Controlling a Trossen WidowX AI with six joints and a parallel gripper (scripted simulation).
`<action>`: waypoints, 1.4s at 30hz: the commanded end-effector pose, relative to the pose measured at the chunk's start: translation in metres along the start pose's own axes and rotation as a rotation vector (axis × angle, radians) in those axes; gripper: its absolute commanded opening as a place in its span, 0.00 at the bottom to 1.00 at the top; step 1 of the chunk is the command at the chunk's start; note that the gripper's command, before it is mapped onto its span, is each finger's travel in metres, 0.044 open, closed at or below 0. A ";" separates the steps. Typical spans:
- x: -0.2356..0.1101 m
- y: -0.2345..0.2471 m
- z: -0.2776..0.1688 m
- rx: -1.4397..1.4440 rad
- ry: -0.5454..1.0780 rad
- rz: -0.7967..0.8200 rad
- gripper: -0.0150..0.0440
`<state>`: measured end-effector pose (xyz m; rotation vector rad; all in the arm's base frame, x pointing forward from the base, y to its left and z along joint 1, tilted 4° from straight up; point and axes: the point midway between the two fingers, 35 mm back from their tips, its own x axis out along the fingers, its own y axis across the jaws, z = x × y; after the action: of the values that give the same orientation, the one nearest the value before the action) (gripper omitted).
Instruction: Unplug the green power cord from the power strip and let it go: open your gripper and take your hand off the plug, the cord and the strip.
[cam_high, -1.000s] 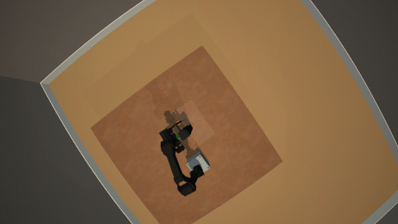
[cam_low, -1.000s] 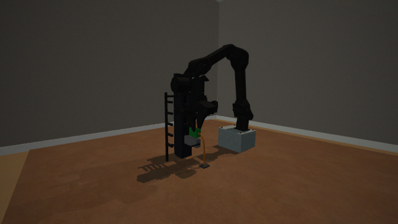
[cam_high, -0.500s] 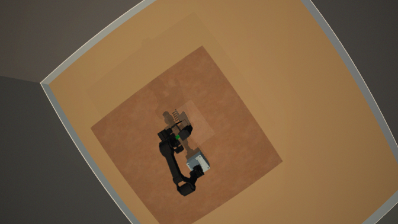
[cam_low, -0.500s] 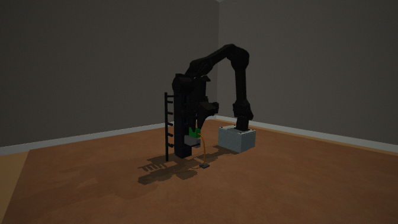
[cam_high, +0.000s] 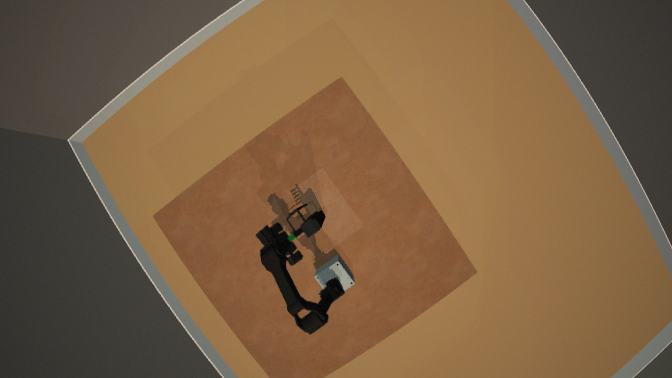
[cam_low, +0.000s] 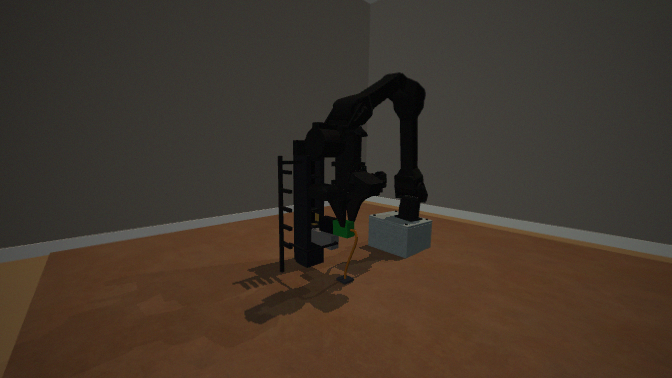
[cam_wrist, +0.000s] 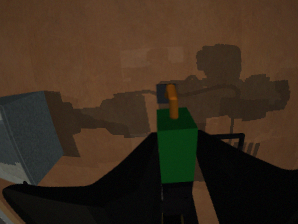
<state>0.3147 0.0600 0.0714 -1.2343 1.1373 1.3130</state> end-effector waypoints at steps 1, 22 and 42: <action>0.000 -0.001 -0.012 0.010 -0.001 -0.002 0.43; -0.013 -0.002 0.046 0.009 -0.007 -0.002 1.00; -0.013 -0.002 0.046 0.009 -0.007 -0.002 1.00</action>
<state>0.3128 0.1048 0.0865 -1.2290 1.1327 1.3077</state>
